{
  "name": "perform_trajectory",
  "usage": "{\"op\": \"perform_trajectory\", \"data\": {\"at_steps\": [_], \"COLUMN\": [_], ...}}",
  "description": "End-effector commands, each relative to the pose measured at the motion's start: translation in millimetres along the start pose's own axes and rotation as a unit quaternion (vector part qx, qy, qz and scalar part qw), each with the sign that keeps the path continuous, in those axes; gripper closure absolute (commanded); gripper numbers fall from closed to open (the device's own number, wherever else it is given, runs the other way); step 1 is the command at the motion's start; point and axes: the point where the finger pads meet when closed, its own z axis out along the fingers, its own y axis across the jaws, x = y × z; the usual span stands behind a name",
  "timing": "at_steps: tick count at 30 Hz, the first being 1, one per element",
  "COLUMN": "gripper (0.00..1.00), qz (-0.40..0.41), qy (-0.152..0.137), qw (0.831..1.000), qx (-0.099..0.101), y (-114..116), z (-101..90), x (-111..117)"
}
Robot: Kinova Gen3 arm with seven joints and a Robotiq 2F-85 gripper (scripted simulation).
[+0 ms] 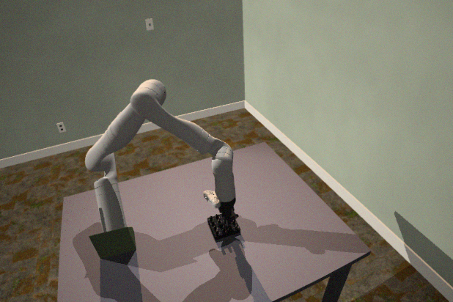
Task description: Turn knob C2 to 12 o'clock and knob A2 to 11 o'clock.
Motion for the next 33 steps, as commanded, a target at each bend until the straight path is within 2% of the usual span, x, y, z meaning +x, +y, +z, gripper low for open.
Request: {"op": "perform_trajectory", "data": {"at_steps": [1,33], "gripper": [0.92,0.92], "qz": [0.0,-0.005], "qy": [0.0,0.0], "qw": [1.0,1.0], "qx": [0.0,0.0], "y": [-0.2,-0.2], "z": [0.1,0.1], "x": [0.0,0.0]}}
